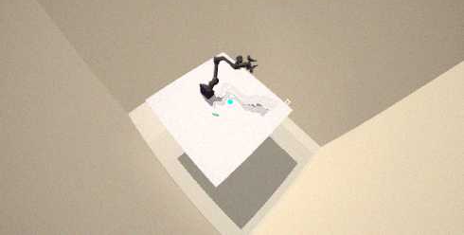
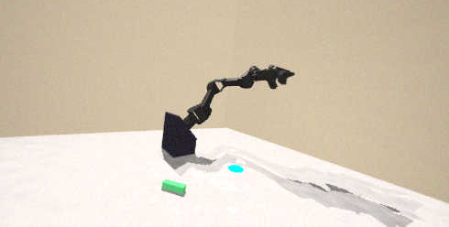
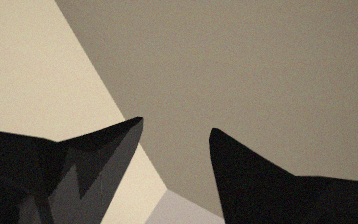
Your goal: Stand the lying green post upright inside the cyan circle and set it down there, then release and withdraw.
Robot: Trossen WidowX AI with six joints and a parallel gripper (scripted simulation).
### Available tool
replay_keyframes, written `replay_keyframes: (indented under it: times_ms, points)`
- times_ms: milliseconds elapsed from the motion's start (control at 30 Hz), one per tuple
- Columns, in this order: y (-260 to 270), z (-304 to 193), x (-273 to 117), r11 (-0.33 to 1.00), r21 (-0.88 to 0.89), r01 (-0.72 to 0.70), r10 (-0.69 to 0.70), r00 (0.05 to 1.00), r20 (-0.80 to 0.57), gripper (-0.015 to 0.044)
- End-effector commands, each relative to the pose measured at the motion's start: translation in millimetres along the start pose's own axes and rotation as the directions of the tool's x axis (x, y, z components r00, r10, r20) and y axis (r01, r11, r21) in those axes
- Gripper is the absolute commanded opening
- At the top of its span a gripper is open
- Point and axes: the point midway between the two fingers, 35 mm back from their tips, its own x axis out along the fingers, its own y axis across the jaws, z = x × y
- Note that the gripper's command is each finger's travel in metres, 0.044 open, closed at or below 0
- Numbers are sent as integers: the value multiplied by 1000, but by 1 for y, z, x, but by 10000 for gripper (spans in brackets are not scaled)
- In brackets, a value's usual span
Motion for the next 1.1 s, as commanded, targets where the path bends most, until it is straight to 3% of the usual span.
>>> replay_keyframes:
  times_ms: [0, 267, 567, 1067]
  points:
    - [46, -11, 6, 989, 45, -142, 142, 990, -6, 233]
    - [140, -31, -4, 901, 150, -407, 414, 910, -14, 233]
    - [236, -50, -40, 709, 289, -643, 671, 741, 1, 233]
    - [361, -66, -146, 243, 534, -810, 930, 351, 110, 233]
